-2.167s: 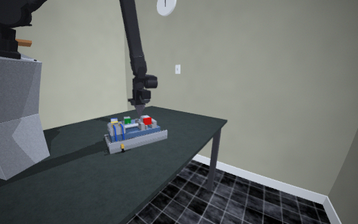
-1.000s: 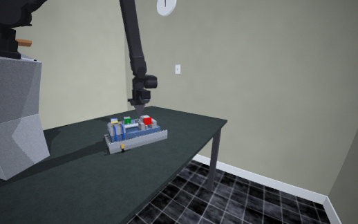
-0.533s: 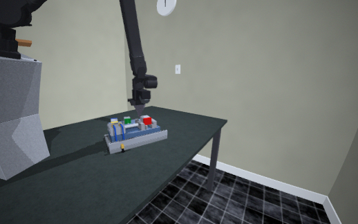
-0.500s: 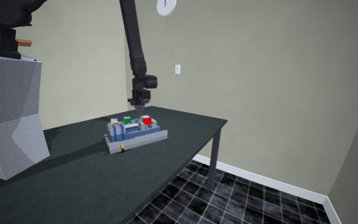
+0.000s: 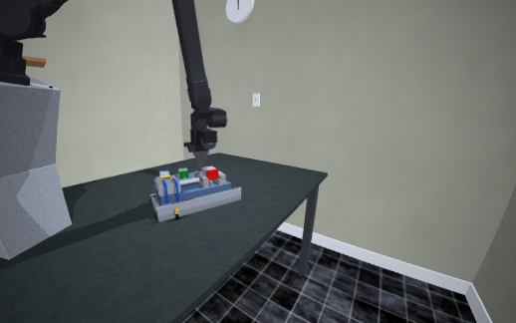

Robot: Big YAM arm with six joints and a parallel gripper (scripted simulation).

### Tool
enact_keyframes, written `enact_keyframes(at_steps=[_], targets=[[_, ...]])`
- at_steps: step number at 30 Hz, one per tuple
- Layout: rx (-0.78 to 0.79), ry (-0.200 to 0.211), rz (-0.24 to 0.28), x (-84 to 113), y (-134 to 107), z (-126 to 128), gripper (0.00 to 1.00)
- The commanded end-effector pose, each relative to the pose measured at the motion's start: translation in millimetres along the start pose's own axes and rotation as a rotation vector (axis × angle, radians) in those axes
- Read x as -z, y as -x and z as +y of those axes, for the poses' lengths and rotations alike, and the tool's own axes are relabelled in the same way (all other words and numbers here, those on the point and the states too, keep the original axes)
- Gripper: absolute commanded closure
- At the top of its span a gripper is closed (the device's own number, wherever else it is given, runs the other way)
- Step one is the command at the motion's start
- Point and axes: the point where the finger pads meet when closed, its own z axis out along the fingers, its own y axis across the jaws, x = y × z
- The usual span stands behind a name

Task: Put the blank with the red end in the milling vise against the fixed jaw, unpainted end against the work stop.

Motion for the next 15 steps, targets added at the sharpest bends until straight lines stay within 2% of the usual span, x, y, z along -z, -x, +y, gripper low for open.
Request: enact_keyframes(at_steps=[1,9,15], targets=[[-0.001,0.015,0.001,0.6,2.4,4.4,1.00],[0.001,0.002,0.001,-7.6,2.0,0.3,1.00],[-0.001,0.011,0.001,-7.1,2.7,4.9,1.00]])
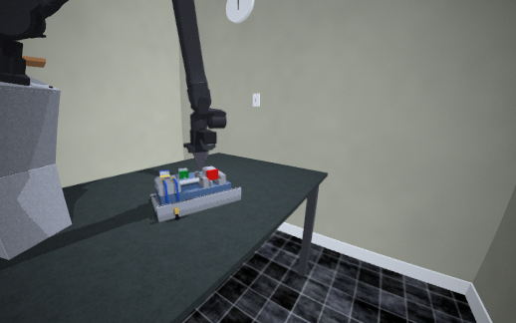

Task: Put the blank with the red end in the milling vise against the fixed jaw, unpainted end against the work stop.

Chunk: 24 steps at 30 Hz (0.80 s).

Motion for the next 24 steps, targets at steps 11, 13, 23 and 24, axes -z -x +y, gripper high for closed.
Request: enact_keyframes(at_steps=[11,13,23,24], targets=[[-0.002,0.020,0.001,-8.8,2,11,1.00],[-0.003,0.024,0.001,-8.2,3,13,1.00],[-0.003,0.014,0.001,-14.7,3,7,1.00],[-0.002,0.011,0.001,-15.2,3,6,1.00]])
